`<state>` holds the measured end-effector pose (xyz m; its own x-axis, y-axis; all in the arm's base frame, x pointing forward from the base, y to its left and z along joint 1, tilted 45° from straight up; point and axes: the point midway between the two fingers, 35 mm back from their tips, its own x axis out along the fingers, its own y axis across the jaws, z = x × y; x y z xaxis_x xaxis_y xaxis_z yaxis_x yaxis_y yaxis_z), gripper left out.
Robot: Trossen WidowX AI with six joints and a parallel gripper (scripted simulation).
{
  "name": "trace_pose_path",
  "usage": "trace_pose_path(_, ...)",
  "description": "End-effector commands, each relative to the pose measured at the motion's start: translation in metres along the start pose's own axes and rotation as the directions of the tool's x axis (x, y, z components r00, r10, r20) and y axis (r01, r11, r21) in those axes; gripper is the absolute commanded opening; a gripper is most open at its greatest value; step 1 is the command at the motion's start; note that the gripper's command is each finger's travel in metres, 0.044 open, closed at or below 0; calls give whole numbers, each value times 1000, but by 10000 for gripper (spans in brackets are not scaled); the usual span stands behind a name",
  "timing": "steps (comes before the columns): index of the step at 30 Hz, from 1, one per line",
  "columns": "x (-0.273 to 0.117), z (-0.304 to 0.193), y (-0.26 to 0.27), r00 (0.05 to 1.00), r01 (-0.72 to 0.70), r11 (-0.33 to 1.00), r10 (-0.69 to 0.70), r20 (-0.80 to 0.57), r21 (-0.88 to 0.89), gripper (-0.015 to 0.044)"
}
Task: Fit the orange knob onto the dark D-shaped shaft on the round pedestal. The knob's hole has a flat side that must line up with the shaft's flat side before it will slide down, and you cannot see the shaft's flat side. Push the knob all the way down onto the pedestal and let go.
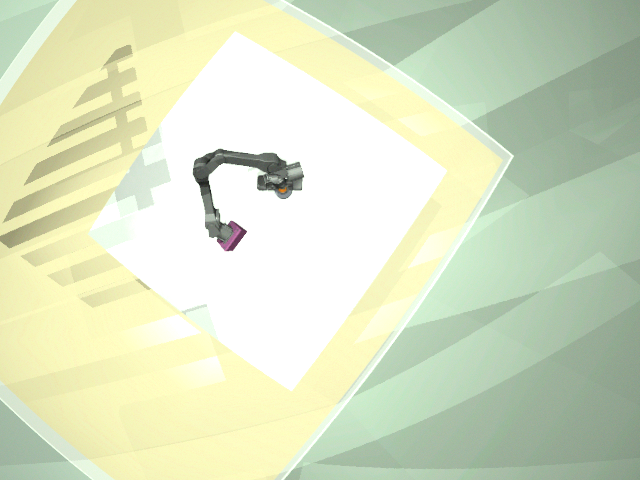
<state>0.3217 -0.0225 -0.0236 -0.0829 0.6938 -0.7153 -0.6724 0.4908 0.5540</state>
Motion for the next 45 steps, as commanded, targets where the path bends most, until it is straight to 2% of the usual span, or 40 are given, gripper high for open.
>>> trace_pose_path(1, 1, 1, -1, 1000, 2, 1000, -1, 4, -12, 0)
trace_pose_path(35, -5, 0, 2, 1000, 2, 1000, -2, 4, 4, 0)
trace_pose_path(45, -2, -1, 2, 1000, 2, 999, -1, 4, -48, 0)
